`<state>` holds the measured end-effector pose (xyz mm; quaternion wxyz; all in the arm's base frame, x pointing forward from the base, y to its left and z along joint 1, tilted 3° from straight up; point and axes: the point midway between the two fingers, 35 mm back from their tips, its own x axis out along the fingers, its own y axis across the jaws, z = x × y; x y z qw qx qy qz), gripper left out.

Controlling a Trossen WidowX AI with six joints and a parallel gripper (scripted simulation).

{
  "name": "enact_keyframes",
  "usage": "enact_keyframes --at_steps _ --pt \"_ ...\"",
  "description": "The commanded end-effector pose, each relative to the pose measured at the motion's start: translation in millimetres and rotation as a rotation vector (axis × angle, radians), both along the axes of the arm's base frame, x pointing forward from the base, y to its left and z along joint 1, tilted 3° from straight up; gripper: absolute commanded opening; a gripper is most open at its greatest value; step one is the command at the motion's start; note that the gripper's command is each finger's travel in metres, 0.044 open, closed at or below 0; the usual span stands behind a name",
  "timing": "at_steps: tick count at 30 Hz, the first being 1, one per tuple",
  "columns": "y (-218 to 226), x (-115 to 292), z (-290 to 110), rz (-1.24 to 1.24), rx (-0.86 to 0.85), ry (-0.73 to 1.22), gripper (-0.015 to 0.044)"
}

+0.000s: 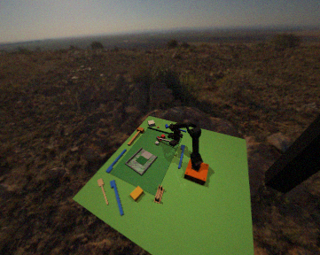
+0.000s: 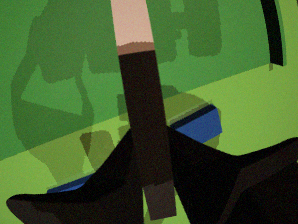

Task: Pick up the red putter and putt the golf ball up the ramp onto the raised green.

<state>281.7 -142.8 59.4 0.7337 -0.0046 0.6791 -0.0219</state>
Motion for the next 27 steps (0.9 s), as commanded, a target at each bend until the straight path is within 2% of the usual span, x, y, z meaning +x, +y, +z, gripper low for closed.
enact_keyframes --at_steps 1,9,16,27 --pt "-0.1 0.1 0.6 0.0 0.0 -0.001 0.0" --pt "-0.9 0.2 0.5 0.0 0.0 -0.001 0.0" --pt "-20.0 -0.4 -1.5 -0.003 -0.003 -0.002 0.0" --pt "-18.3 -2.4 -3.7 0.001 0.005 0.003 0.0"
